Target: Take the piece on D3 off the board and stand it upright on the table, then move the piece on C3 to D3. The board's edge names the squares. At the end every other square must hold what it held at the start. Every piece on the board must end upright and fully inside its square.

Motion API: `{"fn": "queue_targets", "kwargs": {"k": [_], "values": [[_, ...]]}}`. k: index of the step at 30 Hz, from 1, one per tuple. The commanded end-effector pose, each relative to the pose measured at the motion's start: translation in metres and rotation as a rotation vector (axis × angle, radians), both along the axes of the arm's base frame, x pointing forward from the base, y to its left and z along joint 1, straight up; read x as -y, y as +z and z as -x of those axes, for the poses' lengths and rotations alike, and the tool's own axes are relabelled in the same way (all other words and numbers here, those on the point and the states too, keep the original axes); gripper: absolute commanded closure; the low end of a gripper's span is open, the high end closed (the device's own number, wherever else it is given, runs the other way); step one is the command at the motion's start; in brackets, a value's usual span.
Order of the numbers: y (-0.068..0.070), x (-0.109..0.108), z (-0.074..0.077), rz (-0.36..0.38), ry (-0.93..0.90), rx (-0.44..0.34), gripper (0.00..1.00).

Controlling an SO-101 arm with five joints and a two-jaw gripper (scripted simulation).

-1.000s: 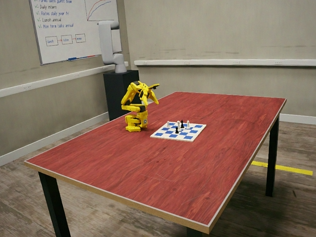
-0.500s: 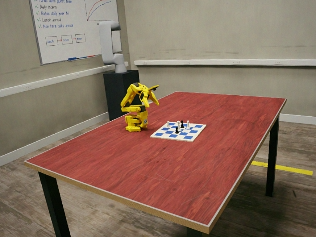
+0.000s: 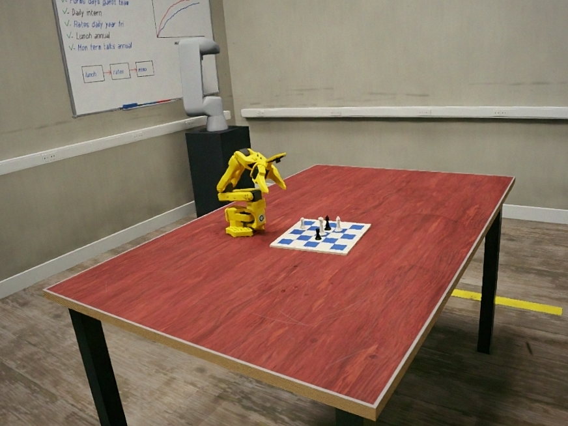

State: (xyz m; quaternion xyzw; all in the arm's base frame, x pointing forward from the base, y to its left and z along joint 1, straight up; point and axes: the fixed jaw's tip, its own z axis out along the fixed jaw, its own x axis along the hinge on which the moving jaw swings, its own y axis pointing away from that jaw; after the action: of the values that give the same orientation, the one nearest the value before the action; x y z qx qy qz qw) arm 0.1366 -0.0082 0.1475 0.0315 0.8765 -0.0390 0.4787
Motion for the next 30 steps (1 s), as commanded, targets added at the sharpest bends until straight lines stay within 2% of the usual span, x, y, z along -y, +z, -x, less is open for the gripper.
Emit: {"fn": "queue_targets", "kwargs": {"k": [1, 11, 15, 19, 21, 30], "values": [[-0.004, -0.001, 0.001, -0.01, 0.004, -0.016, 0.6], [-0.004, -0.001, 0.001, -0.011, 0.002, -0.024, 0.6], [-0.002, 0.0, 0.0, -0.015, -0.005, -0.057, 0.62], [0.0, 0.002, -0.002, -0.023, -0.019, -0.123, 0.65], [0.0, 0.002, -0.002, -0.023, -0.019, -0.123, 0.65], [0.005, 0.013, -0.021, -0.064, -0.072, -0.369, 0.77]]}}
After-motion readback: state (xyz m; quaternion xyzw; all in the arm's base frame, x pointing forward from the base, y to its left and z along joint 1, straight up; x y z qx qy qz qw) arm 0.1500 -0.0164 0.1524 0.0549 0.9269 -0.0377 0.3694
